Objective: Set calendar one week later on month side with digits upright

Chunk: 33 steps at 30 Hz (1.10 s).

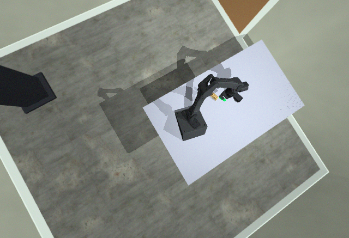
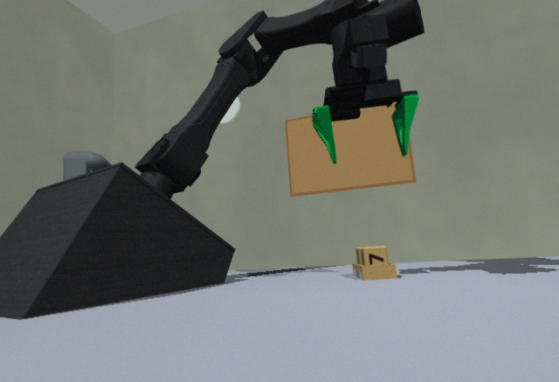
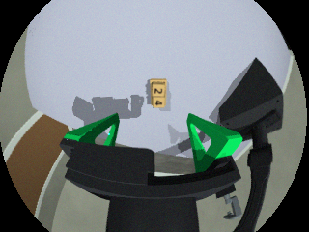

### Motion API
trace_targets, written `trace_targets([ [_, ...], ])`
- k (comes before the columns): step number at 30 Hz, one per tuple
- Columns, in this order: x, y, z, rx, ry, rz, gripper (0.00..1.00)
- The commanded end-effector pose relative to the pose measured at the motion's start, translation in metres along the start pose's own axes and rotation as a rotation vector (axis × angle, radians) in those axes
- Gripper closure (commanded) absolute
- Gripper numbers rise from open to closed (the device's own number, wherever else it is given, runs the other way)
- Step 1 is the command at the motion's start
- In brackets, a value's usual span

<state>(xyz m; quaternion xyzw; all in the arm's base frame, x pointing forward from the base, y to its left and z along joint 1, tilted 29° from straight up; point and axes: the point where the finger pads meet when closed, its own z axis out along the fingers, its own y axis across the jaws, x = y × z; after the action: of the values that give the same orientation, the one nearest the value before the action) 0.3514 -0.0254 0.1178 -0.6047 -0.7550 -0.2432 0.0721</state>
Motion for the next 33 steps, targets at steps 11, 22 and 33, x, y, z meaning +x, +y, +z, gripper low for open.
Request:
trace_targets([
  [11, -0.001, -0.006, -0.039, 0.022, 0.012, 0.016, 0.0],
  [22, -0.001, -0.011, -0.034, 0.037, 0.022, 0.027, 0.0],
  [33, -0.001, -0.011, -0.034, 0.037, 0.022, 0.027, 0.0],
])
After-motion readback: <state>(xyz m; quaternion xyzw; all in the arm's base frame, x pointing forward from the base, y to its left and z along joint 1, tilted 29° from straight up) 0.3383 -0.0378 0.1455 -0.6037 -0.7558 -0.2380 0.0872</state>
